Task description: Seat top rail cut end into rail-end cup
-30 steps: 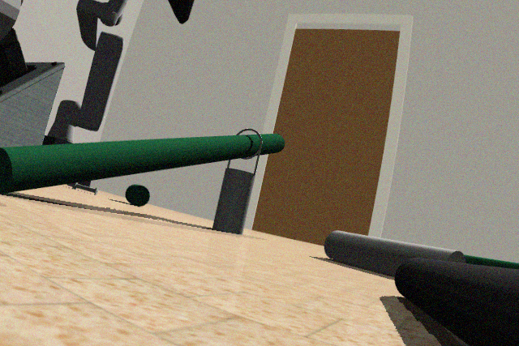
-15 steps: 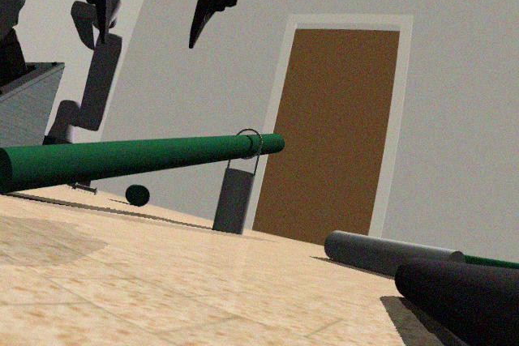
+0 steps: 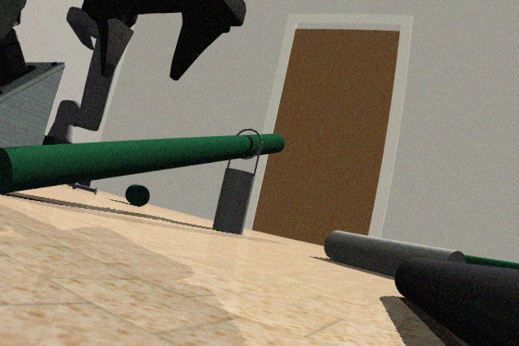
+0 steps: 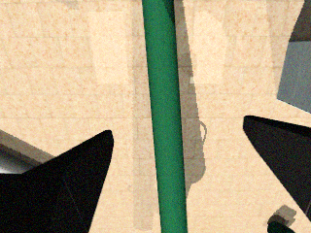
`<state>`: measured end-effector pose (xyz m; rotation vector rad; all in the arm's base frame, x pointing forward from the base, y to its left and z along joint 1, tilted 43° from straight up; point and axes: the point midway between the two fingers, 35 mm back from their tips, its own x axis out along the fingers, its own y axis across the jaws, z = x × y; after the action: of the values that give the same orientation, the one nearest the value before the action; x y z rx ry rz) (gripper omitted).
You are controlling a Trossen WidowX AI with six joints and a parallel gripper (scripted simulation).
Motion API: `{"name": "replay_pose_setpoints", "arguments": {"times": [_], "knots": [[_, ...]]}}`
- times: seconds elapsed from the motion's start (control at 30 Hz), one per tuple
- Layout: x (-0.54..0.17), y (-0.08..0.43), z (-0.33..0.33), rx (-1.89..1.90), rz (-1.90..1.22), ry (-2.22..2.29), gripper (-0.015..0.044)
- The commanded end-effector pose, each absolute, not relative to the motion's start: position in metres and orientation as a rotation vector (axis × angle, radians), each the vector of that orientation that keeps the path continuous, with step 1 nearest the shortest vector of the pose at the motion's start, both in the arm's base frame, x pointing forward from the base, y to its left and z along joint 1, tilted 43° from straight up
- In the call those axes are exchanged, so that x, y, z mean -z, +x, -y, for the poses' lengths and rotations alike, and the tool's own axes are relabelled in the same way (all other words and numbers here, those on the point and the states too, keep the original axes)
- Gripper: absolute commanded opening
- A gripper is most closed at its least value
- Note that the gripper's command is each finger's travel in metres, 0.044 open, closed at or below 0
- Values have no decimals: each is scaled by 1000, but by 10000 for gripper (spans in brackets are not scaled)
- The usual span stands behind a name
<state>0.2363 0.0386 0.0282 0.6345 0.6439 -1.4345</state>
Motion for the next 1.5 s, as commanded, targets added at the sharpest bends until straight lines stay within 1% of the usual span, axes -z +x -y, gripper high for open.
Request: {"name": "replay_pose_setpoints", "arguments": {"times": [0.0,0.2,1.47], "knots": [[-25,235,-37,1463,-636,646,440],[1,236,-13,1463,-634,646,440],[39,238,22,1462,-635,646,440]]}}
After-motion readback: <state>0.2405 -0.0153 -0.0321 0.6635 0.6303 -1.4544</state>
